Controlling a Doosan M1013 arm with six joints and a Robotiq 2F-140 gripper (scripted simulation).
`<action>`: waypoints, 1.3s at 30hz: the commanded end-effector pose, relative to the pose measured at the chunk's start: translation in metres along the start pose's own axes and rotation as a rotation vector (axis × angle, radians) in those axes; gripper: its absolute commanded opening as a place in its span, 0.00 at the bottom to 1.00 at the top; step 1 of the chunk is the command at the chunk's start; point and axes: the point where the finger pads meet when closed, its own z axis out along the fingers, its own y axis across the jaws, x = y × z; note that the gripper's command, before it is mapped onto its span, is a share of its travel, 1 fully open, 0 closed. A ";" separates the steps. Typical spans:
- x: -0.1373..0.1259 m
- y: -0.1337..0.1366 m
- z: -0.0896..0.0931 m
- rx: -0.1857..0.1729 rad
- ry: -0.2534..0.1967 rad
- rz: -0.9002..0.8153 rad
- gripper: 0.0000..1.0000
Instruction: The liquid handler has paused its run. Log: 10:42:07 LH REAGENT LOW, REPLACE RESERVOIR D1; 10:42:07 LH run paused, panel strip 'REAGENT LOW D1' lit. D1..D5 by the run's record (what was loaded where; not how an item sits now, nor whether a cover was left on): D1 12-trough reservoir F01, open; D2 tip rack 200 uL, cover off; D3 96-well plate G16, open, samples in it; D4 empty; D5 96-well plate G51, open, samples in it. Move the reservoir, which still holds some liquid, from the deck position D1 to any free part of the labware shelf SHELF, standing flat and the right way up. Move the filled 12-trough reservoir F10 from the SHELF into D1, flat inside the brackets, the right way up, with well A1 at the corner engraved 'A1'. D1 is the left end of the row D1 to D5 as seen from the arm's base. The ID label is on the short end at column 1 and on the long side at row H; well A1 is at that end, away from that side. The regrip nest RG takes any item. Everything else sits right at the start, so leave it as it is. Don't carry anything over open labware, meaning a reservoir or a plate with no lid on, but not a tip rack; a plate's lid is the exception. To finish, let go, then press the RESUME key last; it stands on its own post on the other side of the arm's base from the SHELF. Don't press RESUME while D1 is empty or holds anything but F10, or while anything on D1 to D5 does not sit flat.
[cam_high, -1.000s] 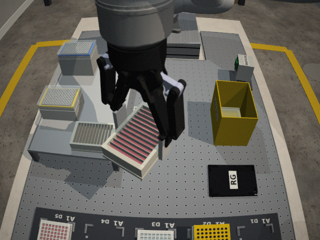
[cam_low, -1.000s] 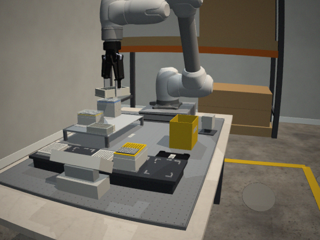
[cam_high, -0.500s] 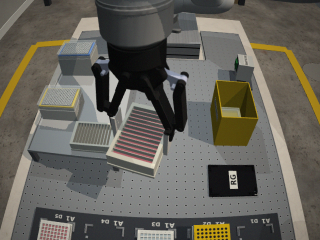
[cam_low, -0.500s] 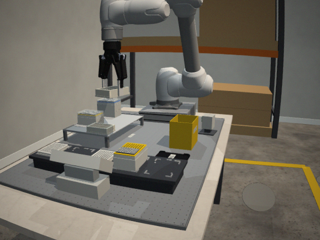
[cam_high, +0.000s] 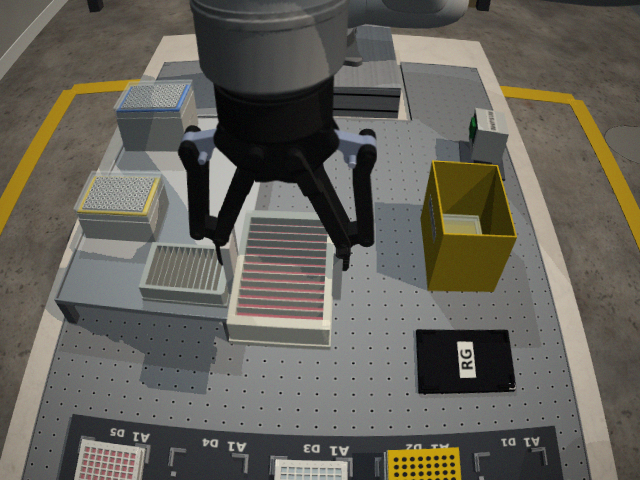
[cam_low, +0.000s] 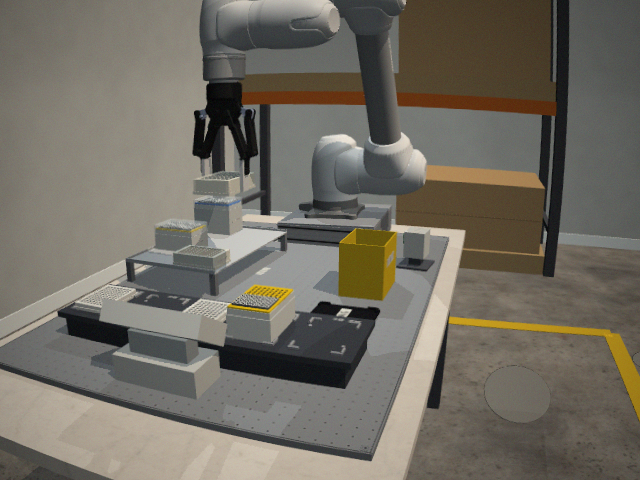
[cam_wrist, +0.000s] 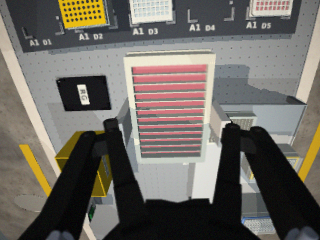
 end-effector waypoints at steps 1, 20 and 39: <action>0.000 0.000 0.000 0.000 0.000 -0.027 0.00; -0.001 -0.021 0.000 0.000 0.000 -0.027 0.00; -0.002 -0.058 0.000 0.000 0.000 -0.027 0.00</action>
